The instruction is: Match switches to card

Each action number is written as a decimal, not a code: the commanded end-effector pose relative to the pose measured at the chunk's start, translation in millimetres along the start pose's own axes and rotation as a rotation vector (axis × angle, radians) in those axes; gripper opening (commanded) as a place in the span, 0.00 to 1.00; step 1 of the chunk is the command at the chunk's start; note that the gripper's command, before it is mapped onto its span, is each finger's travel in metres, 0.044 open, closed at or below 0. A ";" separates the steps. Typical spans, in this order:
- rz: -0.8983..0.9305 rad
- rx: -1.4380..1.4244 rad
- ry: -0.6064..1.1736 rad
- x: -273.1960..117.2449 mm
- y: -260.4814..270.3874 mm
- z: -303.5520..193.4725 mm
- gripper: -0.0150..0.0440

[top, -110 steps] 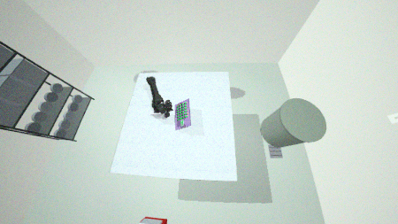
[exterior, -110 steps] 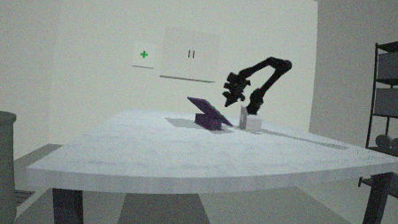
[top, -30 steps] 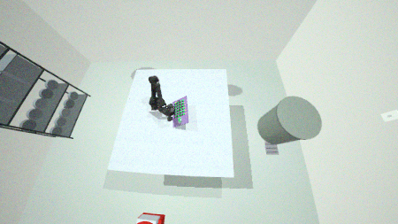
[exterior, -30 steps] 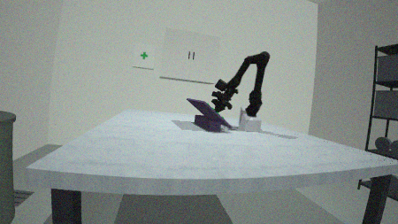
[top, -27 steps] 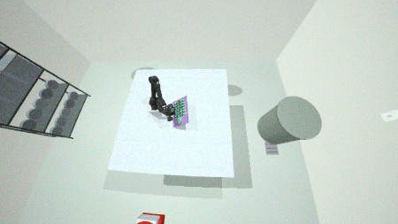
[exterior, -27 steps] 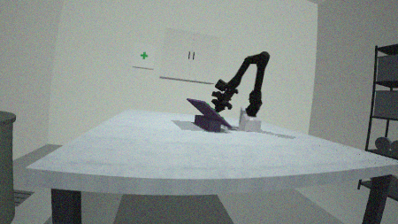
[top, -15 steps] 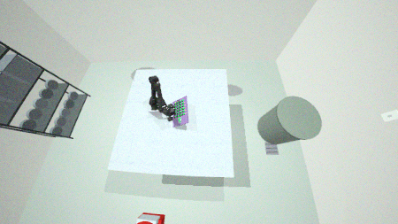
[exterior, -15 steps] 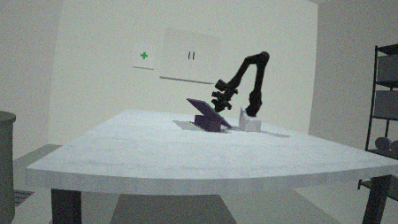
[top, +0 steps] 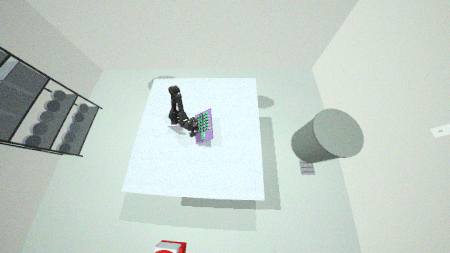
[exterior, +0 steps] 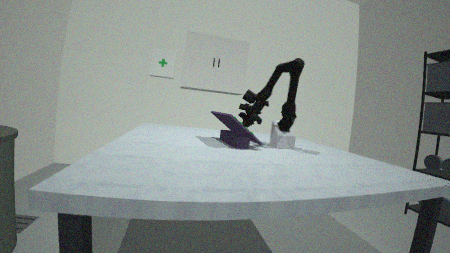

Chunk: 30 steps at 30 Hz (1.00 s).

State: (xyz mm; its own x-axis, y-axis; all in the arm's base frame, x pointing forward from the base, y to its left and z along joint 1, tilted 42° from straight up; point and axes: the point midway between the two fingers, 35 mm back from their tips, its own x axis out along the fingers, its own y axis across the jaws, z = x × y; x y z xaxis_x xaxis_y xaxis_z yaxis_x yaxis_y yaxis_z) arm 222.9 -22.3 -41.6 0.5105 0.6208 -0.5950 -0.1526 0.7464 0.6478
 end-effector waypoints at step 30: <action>0.001 0.007 -0.025 -72.9 47.4 48.1 0.25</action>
State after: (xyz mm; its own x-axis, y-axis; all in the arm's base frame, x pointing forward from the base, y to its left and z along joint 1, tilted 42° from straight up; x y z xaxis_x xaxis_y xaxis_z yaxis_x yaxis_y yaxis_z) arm 217.5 -43.6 52.7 0.5279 0.6157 -0.5850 -0.1482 0.7450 0.6503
